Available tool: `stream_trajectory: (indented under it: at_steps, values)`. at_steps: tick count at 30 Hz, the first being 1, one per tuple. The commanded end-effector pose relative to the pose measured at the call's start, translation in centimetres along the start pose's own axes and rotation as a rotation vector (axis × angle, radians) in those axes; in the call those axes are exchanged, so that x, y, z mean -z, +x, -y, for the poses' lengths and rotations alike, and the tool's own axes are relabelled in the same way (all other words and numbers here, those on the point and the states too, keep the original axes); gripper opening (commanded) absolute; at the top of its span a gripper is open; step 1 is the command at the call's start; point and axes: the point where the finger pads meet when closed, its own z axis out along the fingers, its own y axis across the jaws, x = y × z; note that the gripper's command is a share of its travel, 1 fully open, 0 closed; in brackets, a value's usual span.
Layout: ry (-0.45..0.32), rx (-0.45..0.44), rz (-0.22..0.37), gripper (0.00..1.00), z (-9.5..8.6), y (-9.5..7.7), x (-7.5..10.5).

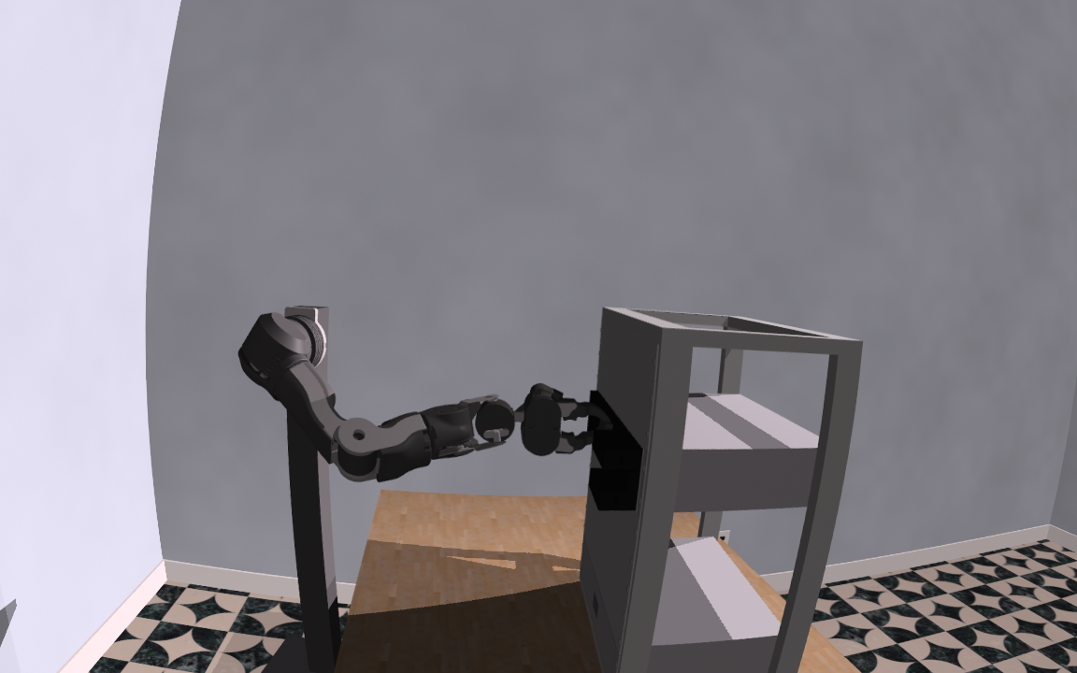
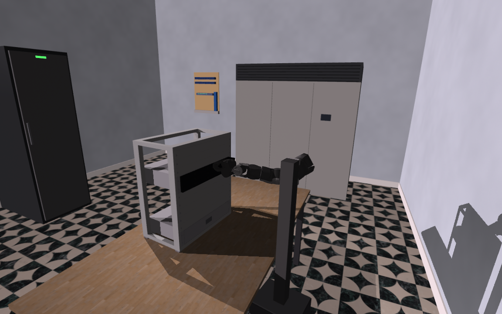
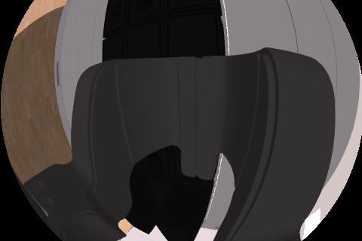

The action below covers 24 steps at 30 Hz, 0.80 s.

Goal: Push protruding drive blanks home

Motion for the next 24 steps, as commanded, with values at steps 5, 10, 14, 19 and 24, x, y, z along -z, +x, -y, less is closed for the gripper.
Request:
stream_trajectory:
  at_steps: [5, 10, 14, 19, 24]
  values:
    - [0.002, -0.004, 0.005, 0.0, 0.0, -0.1, 1.0]
    - [0.001, -0.004, 0.006, 0.0, -0.1, -0.1, 3.8]
    - [0.001, -0.004, 0.006, 0.0, -0.1, -0.1, 6.5]
    - [0.0, -0.004, 0.006, 0.0, -0.1, 0.0, 9.3]
    - [0.0, -0.004, 0.006, 0.0, -0.2, 0.0, 10.1]
